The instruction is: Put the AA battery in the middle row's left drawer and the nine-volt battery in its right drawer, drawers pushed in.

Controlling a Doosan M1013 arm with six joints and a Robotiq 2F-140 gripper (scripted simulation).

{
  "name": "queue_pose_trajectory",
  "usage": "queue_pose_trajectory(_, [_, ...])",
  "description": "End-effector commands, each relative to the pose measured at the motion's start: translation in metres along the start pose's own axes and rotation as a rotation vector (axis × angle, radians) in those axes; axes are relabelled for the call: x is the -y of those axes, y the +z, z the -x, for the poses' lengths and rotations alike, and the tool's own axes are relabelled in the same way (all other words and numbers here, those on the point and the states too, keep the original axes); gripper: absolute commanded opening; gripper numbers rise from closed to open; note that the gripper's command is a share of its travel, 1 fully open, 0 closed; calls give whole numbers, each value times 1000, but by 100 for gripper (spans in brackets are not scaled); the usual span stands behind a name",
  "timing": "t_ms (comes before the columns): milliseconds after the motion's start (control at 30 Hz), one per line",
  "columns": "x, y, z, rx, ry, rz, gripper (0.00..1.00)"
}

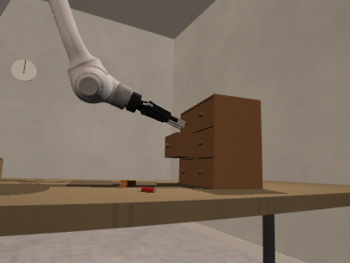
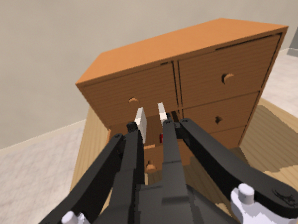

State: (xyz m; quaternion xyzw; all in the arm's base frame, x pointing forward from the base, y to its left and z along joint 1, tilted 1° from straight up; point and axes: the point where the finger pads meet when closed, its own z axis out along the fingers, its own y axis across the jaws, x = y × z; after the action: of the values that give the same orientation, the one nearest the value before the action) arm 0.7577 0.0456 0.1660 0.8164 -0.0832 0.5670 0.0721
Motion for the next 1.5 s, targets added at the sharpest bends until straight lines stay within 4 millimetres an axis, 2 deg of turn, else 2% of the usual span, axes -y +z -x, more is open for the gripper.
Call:
queue_pose_trajectory(0, [0,0,0,0,0,0,100])
queue_pose_trajectory(533, [0,-1,0,0,0,0,100])
queue_pose_trajectory(733, [0,-9,3,0,0,0,100])
queue_pose_trajectory(1000, [0,-41,12,0,0,0,100])
queue_pose_trajectory(1067, [0,-41,12,0,0,0,100])
queue_pose_trajectory(1467, [0,-113,34,0,0,0,100])
